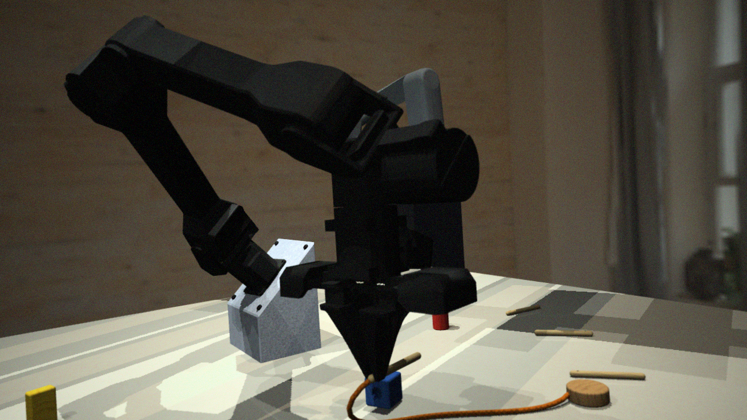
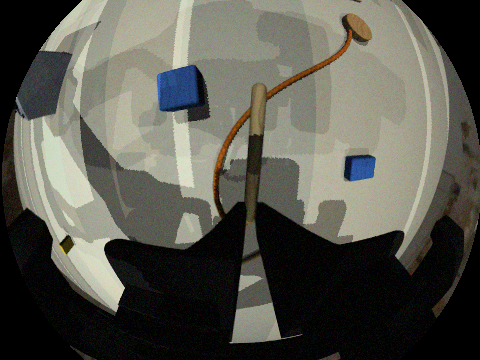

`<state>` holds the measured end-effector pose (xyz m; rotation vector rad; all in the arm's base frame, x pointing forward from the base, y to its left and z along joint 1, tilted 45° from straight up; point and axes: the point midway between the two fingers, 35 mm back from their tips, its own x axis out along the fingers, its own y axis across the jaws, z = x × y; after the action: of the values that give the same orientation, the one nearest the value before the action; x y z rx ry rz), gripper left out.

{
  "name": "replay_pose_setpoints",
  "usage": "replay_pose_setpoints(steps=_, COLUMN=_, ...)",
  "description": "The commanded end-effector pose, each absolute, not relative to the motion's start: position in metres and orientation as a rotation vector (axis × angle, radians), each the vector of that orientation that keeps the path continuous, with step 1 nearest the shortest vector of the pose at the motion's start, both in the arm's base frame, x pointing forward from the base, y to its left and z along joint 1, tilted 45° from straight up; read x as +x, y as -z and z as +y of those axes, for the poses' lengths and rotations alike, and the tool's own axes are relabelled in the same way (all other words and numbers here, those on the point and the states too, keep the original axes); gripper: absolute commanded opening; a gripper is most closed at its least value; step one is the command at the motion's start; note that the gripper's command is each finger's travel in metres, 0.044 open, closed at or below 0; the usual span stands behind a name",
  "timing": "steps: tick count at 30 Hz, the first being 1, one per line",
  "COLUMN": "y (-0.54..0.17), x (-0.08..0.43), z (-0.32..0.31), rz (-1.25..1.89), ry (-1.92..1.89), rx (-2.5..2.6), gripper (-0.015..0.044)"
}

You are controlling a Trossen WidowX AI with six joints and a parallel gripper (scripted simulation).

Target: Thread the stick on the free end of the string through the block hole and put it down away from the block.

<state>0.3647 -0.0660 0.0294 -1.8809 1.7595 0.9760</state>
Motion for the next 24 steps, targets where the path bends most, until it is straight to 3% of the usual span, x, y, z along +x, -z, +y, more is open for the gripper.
replay_pose_setpoints(steps=1, y=-0.027, x=0.369, z=-0.064, rz=1.731, ry=-1.122, rx=-1.962, gripper=0.0)
replay_pose_setpoints(steps=24, y=-0.039, x=0.378, z=-0.076, rz=1.725, ry=-1.147, rx=-1.977, gripper=0.0)
